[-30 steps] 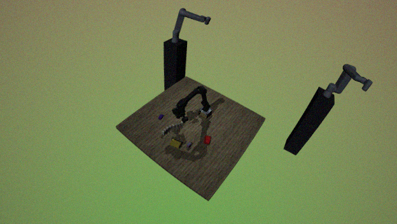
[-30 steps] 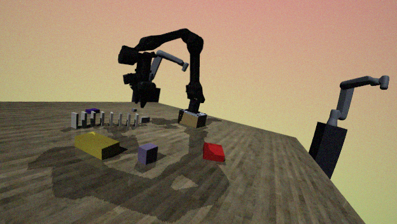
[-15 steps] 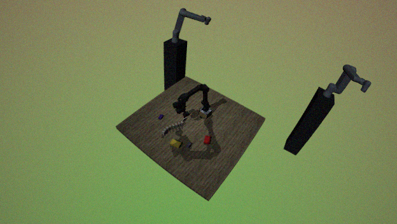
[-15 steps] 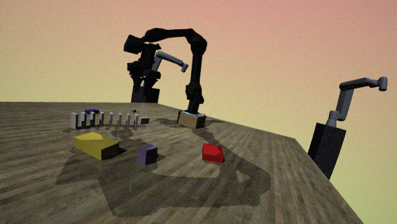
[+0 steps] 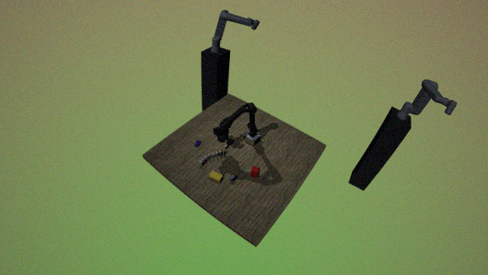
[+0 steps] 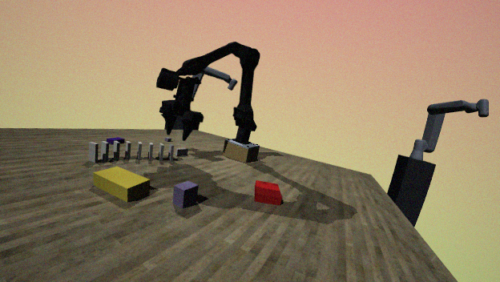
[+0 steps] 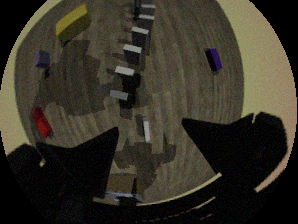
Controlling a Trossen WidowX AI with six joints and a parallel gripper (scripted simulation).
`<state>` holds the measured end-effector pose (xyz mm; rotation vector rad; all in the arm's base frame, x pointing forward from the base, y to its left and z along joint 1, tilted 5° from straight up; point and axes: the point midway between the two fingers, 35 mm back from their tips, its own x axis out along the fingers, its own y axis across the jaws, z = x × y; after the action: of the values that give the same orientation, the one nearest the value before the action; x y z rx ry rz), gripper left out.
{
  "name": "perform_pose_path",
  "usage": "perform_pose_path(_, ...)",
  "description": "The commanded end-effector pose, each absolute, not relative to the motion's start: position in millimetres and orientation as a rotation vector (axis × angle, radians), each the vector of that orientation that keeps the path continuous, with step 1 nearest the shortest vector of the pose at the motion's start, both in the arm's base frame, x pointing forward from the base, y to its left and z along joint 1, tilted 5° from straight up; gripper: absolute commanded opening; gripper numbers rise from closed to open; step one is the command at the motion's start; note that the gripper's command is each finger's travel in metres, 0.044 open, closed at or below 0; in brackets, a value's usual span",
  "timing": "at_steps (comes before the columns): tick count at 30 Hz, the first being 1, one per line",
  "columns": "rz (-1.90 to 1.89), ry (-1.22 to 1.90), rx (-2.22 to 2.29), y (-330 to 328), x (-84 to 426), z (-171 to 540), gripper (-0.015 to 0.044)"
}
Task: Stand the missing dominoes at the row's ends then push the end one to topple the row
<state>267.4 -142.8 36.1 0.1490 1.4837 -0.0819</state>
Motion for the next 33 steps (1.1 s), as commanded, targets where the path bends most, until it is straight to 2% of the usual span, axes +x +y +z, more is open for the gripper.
perform_pose_path(1,-0.064,1.515,0.163,-135.5,260.4,-1.8,0.044)
perform_pose_path(22,-0.064,1.515,0.163,-133.4,258.0,-23.7,0.044)
perform_pose_path(33,-0.064,1.515,0.163,-133.4,258.0,-23.7,0.0151)
